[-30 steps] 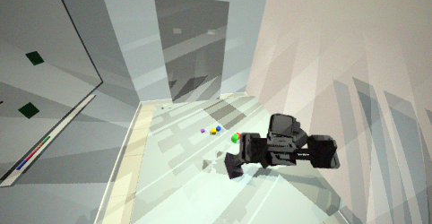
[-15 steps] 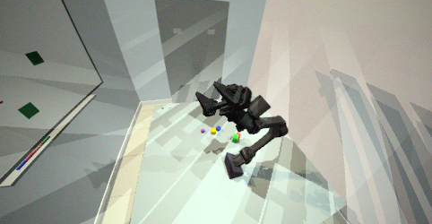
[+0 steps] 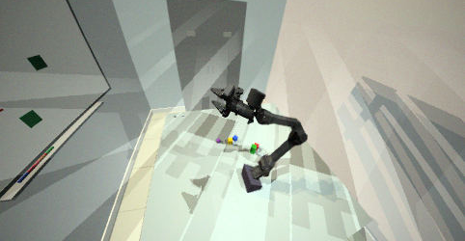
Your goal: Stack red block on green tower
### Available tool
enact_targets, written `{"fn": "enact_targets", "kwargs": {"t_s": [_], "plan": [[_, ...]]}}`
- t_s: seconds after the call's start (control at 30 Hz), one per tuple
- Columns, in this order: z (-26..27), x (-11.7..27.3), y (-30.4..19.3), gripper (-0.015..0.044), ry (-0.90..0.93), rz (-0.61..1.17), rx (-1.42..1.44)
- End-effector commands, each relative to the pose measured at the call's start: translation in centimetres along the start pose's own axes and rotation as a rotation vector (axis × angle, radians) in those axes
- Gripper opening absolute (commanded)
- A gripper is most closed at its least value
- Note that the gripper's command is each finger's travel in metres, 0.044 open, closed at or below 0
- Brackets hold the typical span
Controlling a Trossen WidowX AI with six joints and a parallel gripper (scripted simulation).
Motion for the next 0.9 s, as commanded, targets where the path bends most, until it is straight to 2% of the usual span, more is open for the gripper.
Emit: {"fn": "enact_targets", "kwargs": {"t_s": [0.0, 0.4, 0.87], "plan": [[-3.4, -0.5, 2.3, 0.0440, -0.144, -0.031, -0.004], [-15.2, 1.0, 9.6, 0.0440, -0.645, -0.106, -0.035], [-26.8, 8.7, 14.7, 0.0440, -1.210, -0.094, -0.122]]}}
Point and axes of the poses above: the point midway between the two fingers, 35 mm back from their tips, its own x axis back along the fingers, its own z axis across the jaws, y = z × x, the point moved 7 cm from there along x, back along the fingers, and after that the axes turned 5 degrees about -x, right-handed, at the moved point
